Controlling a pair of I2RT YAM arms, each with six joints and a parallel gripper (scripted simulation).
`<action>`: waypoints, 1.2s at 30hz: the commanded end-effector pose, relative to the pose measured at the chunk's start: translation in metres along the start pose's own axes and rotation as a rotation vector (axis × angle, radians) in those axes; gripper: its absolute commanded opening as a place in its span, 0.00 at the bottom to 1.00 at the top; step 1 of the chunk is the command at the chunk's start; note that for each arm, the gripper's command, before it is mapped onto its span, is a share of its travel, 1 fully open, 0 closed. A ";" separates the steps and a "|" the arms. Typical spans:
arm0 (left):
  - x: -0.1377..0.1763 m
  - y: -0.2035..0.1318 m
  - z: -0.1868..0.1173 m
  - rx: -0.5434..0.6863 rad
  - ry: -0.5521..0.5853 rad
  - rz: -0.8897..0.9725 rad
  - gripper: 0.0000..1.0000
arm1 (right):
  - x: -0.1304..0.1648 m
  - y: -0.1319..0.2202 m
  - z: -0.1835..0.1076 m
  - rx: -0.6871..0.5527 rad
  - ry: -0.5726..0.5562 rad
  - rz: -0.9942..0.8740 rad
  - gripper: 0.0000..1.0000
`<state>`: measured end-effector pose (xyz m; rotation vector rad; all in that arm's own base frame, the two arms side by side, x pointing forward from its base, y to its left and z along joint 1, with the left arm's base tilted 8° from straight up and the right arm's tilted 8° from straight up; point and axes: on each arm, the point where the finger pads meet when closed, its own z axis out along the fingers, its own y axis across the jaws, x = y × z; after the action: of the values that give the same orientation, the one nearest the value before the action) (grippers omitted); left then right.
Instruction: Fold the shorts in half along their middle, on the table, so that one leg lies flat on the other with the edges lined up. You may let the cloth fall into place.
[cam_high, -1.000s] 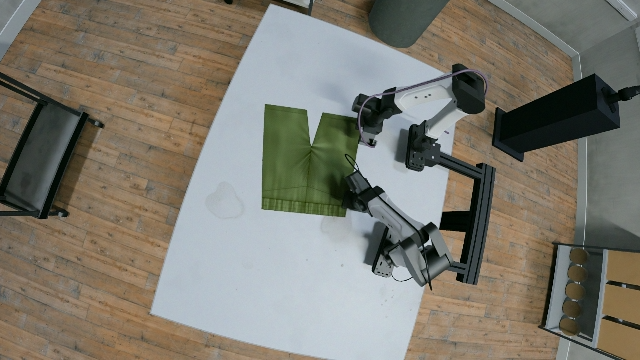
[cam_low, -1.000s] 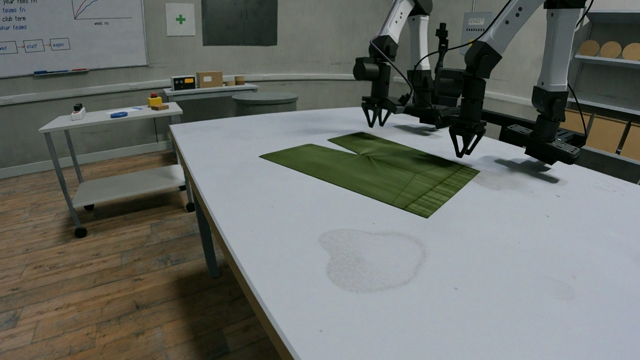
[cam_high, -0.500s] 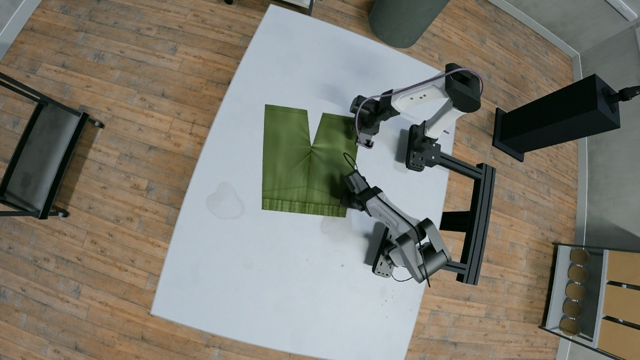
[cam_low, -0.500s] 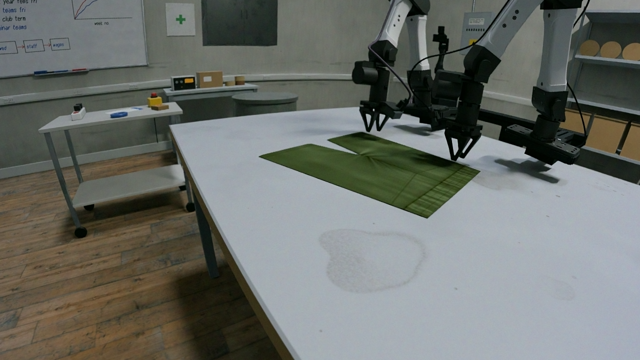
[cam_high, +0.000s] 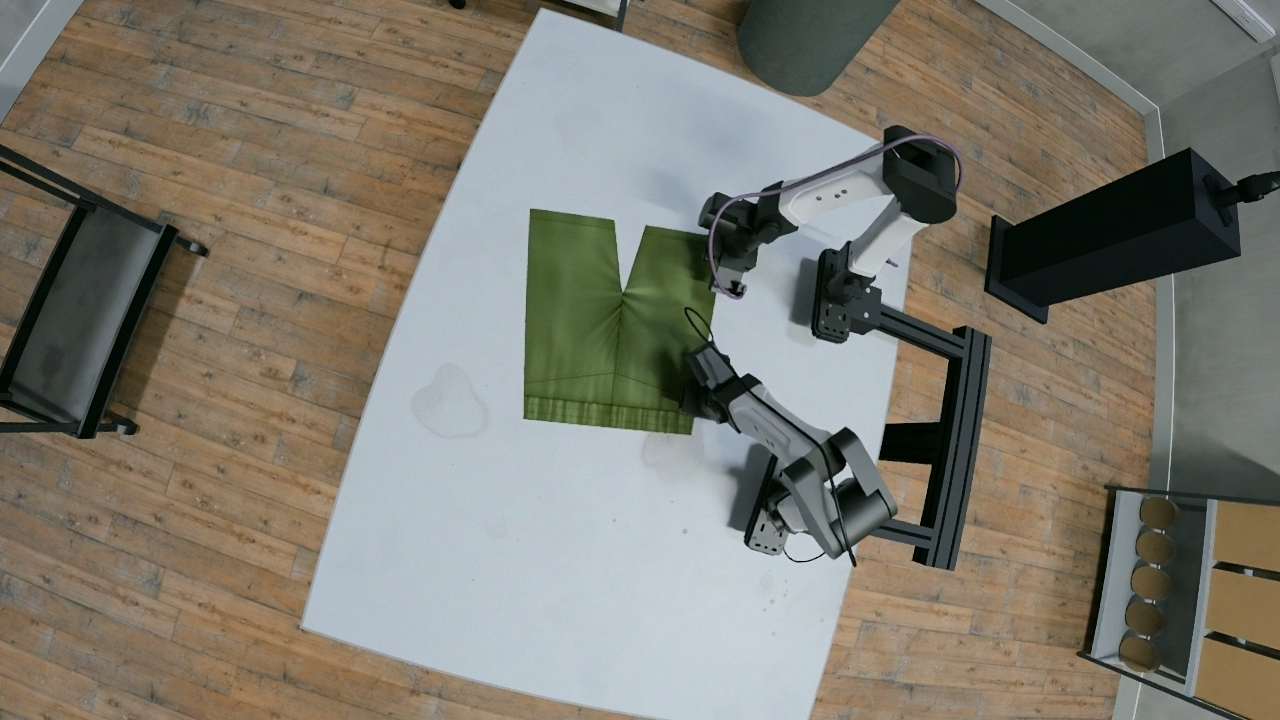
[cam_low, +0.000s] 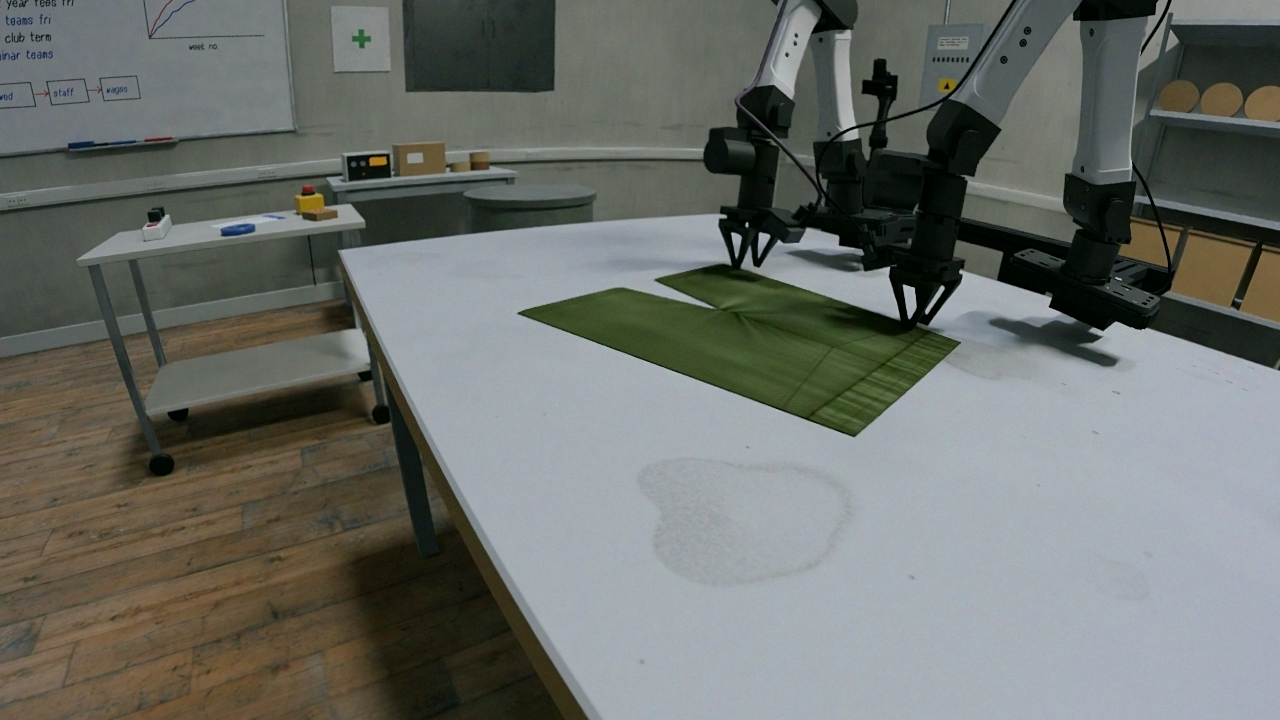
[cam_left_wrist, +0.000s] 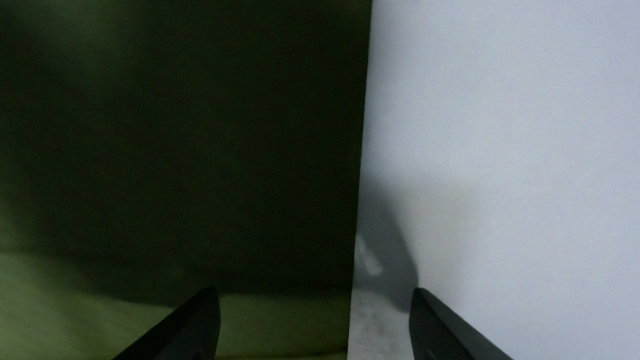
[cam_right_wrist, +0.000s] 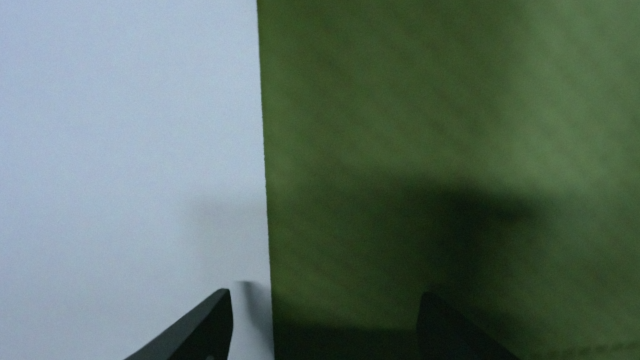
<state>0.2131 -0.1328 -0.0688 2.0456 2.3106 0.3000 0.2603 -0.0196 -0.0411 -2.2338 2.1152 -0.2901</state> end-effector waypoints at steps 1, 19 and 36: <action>-0.005 0.002 0.004 -0.006 -0.021 0.004 0.56 | 0.002 -0.006 0.002 0.027 0.007 -0.002 0.56; -0.004 0.007 0.006 -0.019 -0.005 0.005 0.46 | -0.001 -0.006 0.013 0.015 0.001 -0.006 0.46; -0.001 0.019 0.008 -0.050 0.005 0.003 0.46 | -0.003 -0.024 0.013 0.058 -0.008 -0.005 0.46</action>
<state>0.2180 -0.1333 -0.0702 2.0591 2.2916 0.2974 0.2620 -0.0206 -0.0504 -2.2446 2.1199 -0.2772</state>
